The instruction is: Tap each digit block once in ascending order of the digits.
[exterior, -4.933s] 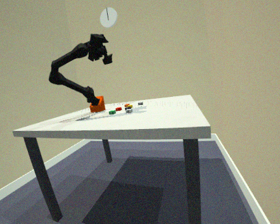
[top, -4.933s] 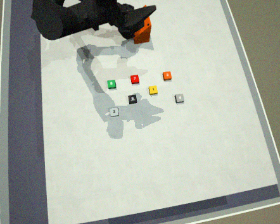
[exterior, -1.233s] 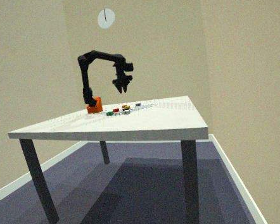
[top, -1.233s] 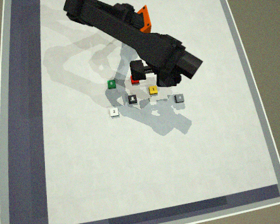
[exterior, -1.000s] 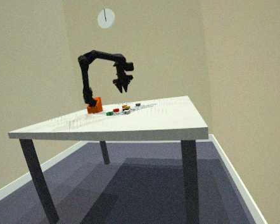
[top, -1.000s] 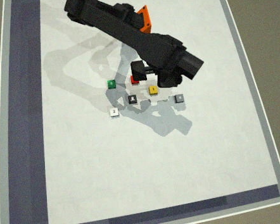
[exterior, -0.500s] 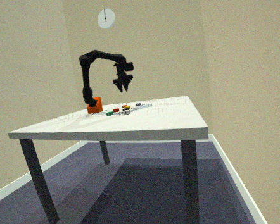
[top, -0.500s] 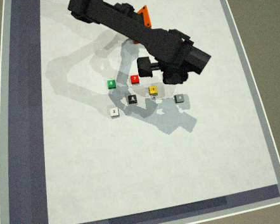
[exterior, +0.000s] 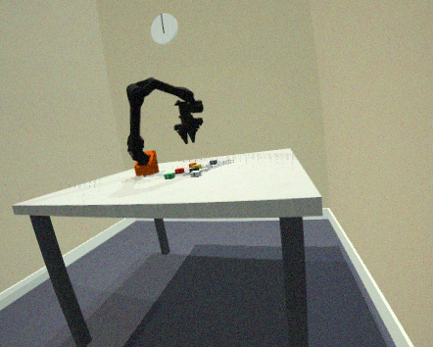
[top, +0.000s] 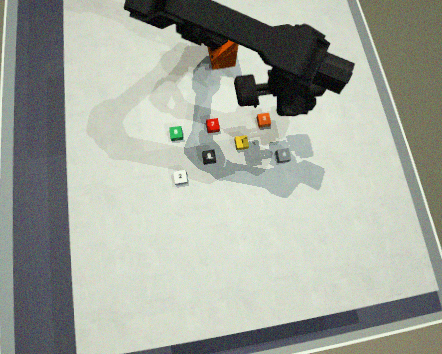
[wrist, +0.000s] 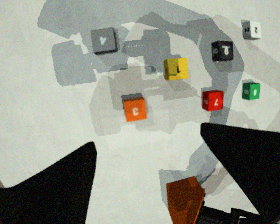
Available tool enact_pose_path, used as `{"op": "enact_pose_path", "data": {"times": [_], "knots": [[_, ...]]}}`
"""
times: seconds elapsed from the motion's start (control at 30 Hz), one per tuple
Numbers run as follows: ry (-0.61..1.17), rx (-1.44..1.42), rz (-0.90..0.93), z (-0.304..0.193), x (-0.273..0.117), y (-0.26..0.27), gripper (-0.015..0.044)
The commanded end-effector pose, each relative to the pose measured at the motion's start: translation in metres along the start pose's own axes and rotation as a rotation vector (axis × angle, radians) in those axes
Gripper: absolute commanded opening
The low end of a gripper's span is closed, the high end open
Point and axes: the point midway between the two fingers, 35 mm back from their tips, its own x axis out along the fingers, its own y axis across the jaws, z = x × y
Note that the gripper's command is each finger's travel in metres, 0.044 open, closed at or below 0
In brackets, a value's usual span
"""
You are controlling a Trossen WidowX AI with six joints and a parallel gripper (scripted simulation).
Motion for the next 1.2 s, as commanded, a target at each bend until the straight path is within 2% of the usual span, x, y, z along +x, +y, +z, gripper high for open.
{"op": "enact_pose_path", "data": {"times": [0.0, 0.3, 0.7, 1.17], "knots": [[0.005, 0.002, 0.001, -0.001, 0.001, 0.001, 0.0400], [0.005, 0.002, 0.002, 0.005, 0.000, 0.004, 0.0400], [0.000, 0.008, 0.003, 0.107, 0.000, 0.038, 0.0400], [0.000, 0.008, 0.003, 0.108, 0.000, 0.038, 0.0400]]}}
